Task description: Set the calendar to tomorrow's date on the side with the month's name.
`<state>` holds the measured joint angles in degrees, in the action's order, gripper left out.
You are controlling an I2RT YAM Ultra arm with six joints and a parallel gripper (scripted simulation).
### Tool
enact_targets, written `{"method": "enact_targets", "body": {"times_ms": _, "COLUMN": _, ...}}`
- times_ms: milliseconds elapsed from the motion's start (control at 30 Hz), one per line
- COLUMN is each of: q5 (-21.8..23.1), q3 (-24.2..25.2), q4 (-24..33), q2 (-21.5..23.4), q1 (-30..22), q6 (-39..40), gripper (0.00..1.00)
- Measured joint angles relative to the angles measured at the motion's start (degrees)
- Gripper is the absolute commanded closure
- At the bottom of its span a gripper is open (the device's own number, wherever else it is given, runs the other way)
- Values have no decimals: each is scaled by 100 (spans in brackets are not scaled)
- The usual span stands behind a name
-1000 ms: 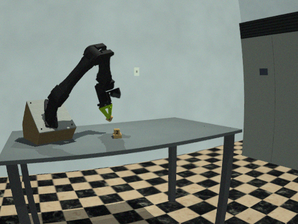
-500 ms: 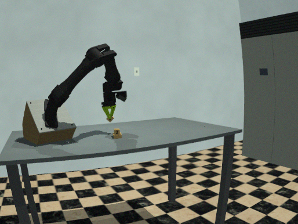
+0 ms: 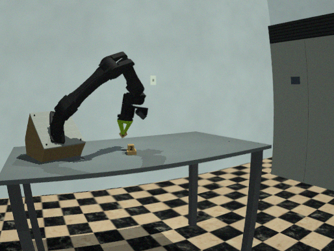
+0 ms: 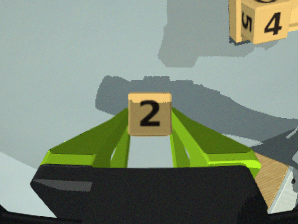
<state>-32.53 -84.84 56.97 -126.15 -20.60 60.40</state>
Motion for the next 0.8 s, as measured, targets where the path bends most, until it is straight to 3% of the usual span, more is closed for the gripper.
{"method": "enact_targets", "body": {"times_ms": 267, "q5": 437, "q3": -361, "q4": 468, "q2": -144, "q1": 81, "q6": -50, "gripper": 74}}
{"method": "enact_targets", "body": {"times_ms": 633, "q5": 1248, "q3": -1497, "q4": 1392, "q2": -745, "q1": 577, "q6": -227, "gripper": 74}}
{"method": "enact_targets", "body": {"times_ms": 800, "q5": 1462, "q3": -1613, "q4": 1639, "q2": -763, "q1": 627, "q6": -275, "gripper": 74}}
